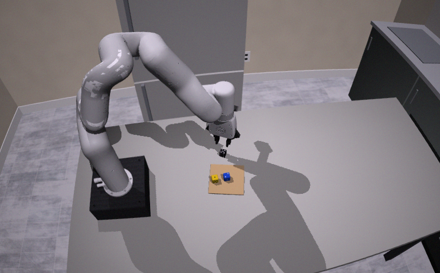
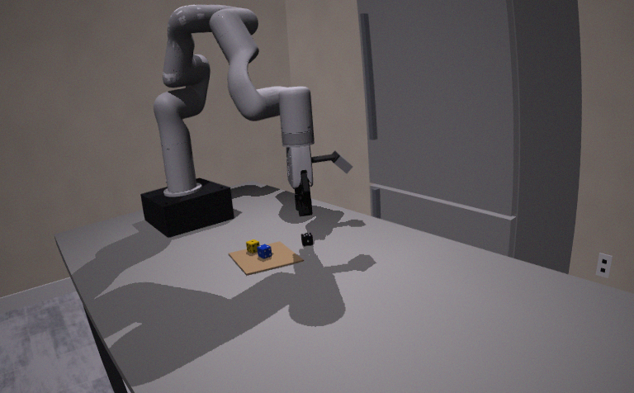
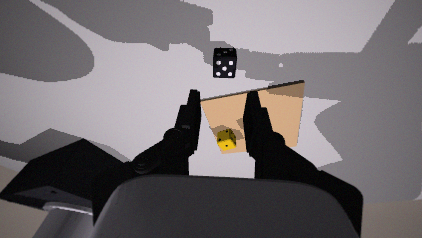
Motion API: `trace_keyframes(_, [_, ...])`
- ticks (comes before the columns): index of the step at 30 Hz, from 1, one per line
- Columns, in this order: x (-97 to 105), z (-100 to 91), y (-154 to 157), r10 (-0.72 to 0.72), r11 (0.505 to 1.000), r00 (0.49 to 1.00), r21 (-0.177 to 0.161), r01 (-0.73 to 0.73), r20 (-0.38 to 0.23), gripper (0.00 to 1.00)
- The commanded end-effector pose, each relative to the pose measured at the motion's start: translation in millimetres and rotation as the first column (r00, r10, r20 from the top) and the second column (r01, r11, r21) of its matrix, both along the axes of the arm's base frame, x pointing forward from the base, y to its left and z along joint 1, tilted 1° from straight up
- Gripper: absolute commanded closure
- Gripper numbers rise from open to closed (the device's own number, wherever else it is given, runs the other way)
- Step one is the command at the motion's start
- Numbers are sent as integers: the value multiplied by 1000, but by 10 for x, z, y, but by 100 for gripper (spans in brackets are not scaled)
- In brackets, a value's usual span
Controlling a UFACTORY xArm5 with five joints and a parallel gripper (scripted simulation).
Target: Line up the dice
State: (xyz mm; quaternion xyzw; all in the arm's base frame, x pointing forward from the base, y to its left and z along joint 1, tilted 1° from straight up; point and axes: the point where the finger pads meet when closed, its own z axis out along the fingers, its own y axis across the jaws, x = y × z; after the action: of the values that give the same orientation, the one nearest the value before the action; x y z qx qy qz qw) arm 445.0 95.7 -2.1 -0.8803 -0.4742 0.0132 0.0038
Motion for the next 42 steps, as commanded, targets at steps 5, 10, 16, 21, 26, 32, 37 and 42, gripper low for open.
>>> trace_keyframes(5, [14, 2, 4, 0, 1000, 1000, 1, 0, 4, 58])
trace_keyframes(10, [12, -26, 5, 0, 1000, 1000, 1, 0, 3, 58])
trace_keyframes(16, [10, -64, 6, 0, 1000, 1000, 1, 0, 3, 58])
trace_keyframes(21, [9, -128, 7, 0, 1000, 1000, 1, 0, 3, 58])
trace_keyframes(26, [8, -204, 7, 0, 1000, 1000, 1, 0, 3, 58])
trace_keyframes(32, [7, -268, 7, 0, 1000, 1000, 1, 0, 3, 58])
trace_keyframes(37, [5, -346, 6, 0, 1000, 1000, 1, 0, 3, 58])
trace_keyframes(42, [4, -412, 6, 0, 1000, 1000, 1, 0, 3, 58])
